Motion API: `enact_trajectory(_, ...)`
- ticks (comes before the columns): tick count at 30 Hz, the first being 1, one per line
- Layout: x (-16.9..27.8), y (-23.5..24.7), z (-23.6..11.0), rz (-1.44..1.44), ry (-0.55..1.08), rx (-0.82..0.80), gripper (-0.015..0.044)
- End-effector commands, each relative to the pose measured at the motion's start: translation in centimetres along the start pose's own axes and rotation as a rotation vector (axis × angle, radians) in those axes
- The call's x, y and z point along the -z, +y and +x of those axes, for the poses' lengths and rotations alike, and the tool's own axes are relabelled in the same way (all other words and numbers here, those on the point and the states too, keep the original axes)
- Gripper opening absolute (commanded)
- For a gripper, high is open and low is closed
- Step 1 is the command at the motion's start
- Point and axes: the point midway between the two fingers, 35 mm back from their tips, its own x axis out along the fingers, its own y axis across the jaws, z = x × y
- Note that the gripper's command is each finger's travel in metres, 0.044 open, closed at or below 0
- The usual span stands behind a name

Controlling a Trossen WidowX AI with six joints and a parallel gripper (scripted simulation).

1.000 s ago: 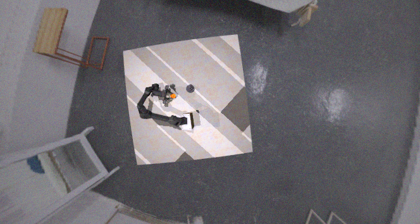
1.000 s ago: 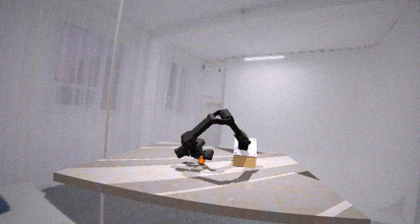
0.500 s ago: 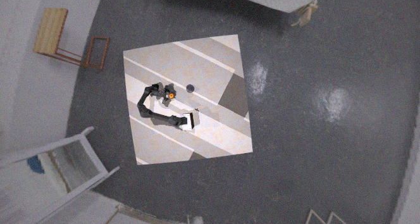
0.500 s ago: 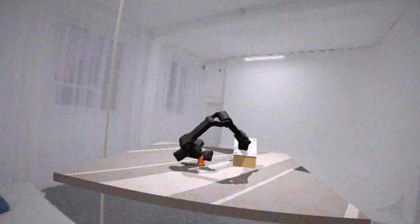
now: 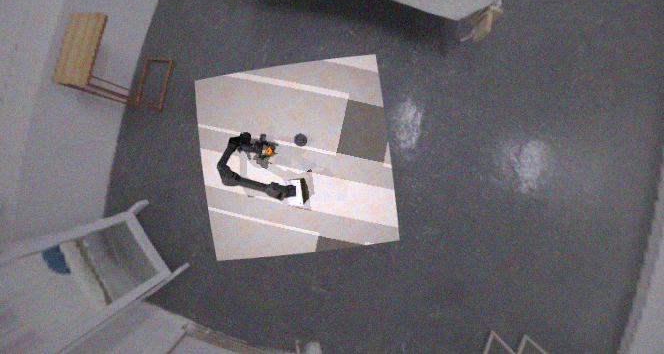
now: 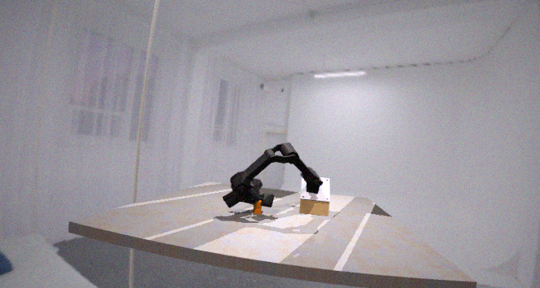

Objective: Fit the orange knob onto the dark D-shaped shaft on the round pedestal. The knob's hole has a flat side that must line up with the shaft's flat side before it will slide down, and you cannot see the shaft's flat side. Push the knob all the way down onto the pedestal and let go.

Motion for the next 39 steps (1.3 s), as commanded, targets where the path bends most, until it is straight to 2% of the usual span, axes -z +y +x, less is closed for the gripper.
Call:
enact_trajectory(1, 0.0, 0.0, 0.0, 0.000, 0.001, -0.001, 0.0260)
enact_trajectory(4, 0.0, 0.0, 0.0, 0.000, 0.001, -0.001, 0.0260)
enact_trajectory(11, 0.0, 0.0, 0.0, 0.000, 0.001, -0.001, 0.0440)
enact_trajectory(17, -0.3, 0.0, -0.2, 0.000, 0.001, -0.001, 0.0440)
enact_trajectory(22, -6.9, 0.0, -3.4, 0.001, -0.002, -0.002, 0.0440)
enact_trajectory(29, -7.2, -0.1, -3.4, -0.003, 0.024, 0.011, 0.0440)
enact_trajectory(32, -7.2, -0.5, -2.8, -0.021, 0.173, 0.065, 0.0440)
enact_trajectory(35, -7.1, -0.8, -2.5, -0.031, 0.441, 0.111, 0.0440)
enact_trajectory(39, -7.5, -0.5, -3.4, -0.005, 0.803, 0.090, 0.0440)
